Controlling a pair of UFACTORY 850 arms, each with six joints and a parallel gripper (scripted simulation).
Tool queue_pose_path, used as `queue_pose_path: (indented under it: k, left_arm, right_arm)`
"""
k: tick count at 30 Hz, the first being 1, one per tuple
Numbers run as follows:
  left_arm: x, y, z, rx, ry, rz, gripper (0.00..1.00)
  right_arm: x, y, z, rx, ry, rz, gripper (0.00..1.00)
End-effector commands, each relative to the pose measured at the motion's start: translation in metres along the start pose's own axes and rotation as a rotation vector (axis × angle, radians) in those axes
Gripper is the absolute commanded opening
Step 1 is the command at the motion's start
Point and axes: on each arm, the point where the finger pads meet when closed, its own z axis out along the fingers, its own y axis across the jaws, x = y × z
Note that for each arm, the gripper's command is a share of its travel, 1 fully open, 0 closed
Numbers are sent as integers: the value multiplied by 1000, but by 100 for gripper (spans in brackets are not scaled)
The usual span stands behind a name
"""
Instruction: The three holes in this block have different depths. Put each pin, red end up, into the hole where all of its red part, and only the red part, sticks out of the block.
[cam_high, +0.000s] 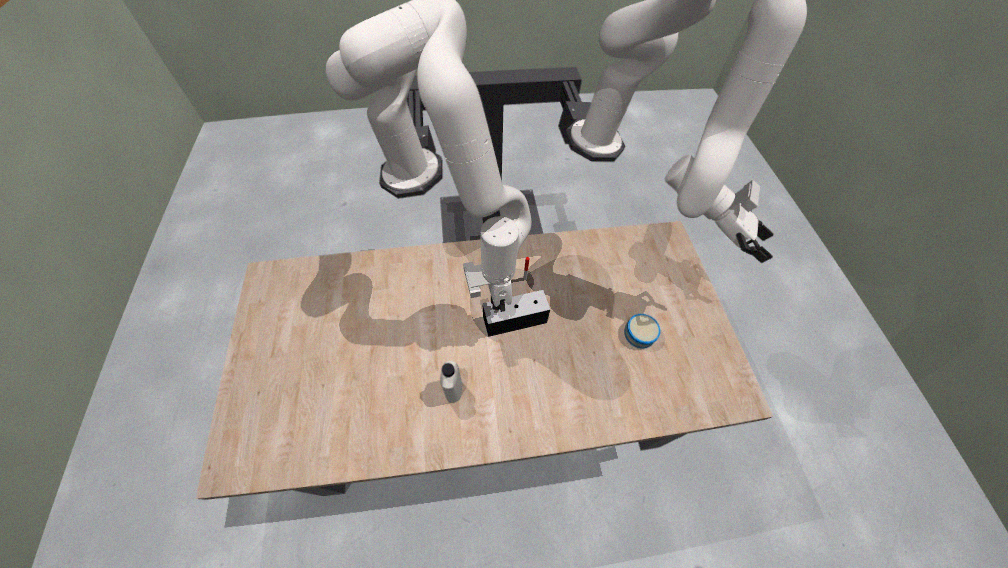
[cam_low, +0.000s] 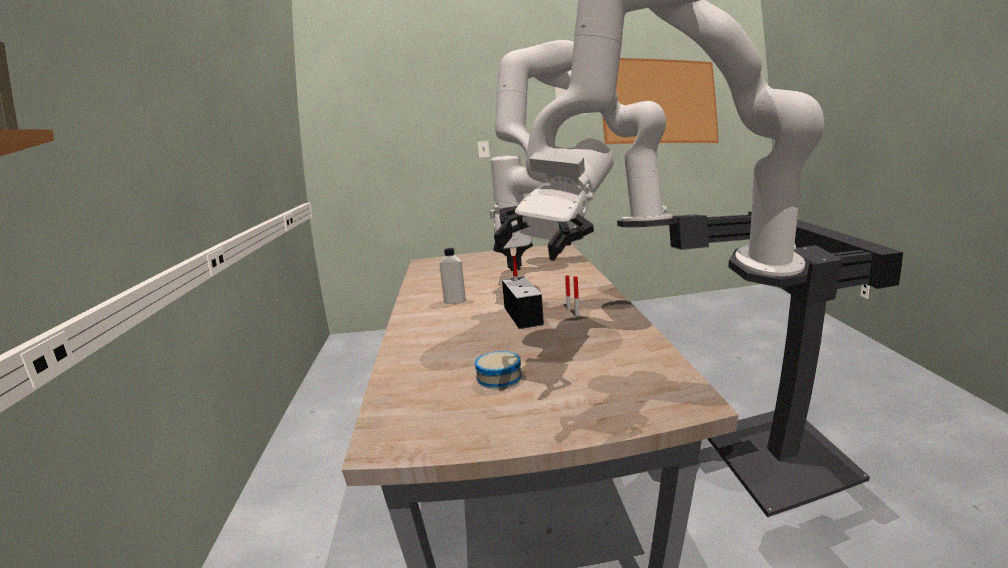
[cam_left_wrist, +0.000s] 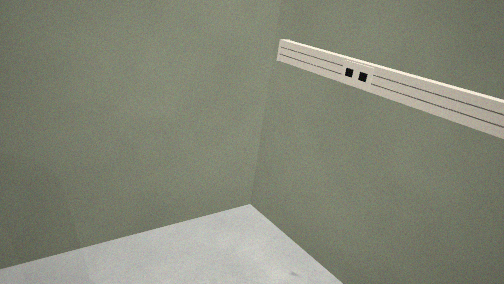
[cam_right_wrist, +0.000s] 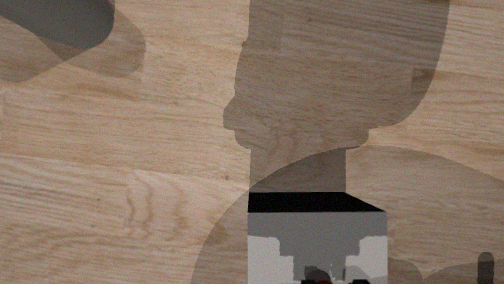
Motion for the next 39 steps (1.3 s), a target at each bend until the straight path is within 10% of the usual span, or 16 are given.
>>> queue_pose_path:
  k: [1, 9, 10, 39]
  left_arm:
    - [1, 1, 0, -1, 2, -1, 100]
    - [1, 1, 0, -1, 2, -1, 100]
    - [1, 1, 0, -1, 2, -1, 100]
    - [1, 1, 0, -1, 2, -1, 100]
  right_arm:
    - [0, -1, -1, 2, 0, 0, 0]
    - [0, -1, -1, 2, 0, 0, 0]
    - [0, -1, -1, 2, 0, 0, 100]
    - [0, -1, -1, 2, 0, 0, 100]
